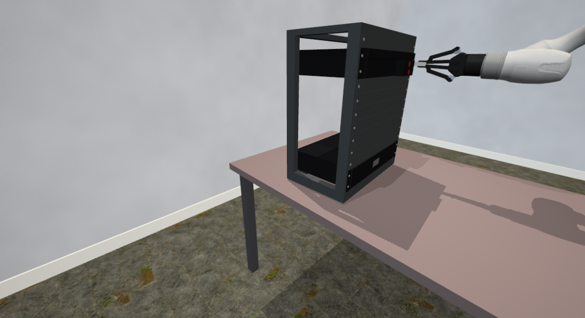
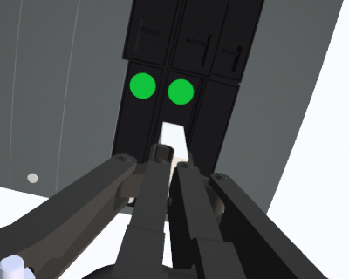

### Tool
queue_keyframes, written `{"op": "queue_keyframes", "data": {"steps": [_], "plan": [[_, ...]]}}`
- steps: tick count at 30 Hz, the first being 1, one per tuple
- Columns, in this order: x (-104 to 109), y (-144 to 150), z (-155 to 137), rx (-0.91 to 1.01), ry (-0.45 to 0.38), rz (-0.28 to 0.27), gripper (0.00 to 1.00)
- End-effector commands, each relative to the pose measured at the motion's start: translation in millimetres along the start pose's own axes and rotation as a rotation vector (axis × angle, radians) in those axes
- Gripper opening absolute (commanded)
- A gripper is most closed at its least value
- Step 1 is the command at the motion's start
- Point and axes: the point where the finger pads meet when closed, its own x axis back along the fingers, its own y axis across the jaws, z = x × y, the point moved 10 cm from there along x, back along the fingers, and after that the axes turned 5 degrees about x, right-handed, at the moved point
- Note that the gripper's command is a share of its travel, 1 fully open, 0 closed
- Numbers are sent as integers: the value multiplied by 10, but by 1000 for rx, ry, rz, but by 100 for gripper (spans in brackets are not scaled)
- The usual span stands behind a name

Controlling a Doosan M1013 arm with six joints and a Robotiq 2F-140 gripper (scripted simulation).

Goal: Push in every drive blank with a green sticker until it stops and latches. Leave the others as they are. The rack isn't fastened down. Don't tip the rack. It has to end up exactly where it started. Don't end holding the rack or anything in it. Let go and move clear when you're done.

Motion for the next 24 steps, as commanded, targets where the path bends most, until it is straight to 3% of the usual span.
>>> {"op": "queue_keyframes", "data": {"steps": [1,11,17,19,24], "plan": [[0,0,0,0,0,0,0],[50,0,0,0,0,0,0],[328,0,0,0,0,0,0],[328,0,0,0,0,0,0],[623,0,0,0,0,0,0]]}}
